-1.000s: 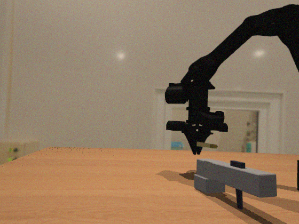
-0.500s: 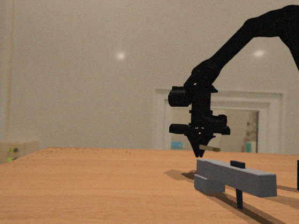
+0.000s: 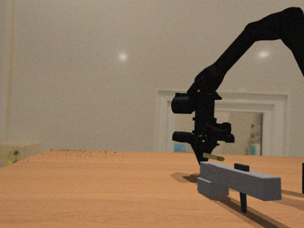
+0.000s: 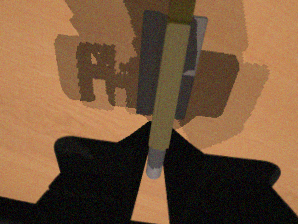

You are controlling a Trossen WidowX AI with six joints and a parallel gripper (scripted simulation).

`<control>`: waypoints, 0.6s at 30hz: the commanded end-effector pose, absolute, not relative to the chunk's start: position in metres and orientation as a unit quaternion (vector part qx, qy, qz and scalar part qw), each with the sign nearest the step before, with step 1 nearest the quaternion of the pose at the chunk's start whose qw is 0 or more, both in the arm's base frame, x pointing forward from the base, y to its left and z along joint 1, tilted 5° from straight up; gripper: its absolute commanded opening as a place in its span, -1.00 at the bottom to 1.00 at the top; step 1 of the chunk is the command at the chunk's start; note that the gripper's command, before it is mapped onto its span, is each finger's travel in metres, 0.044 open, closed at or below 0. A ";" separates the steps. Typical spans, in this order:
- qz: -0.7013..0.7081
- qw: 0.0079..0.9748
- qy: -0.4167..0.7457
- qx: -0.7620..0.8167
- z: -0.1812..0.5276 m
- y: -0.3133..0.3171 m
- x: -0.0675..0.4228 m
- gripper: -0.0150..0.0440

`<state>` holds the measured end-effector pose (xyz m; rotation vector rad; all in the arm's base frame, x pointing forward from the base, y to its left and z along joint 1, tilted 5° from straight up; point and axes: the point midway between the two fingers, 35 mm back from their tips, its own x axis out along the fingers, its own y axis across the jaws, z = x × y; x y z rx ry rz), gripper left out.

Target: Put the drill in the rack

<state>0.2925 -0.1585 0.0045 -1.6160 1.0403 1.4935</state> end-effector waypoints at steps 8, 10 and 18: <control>0.578 0.346 0.399 -0.622 -0.009 -0.159 0.293 -0.49; 0.578 0.346 0.399 -0.622 -0.012 -0.160 0.293 -0.49; 0.578 0.346 0.399 -0.622 -0.020 -0.160 0.292 -0.49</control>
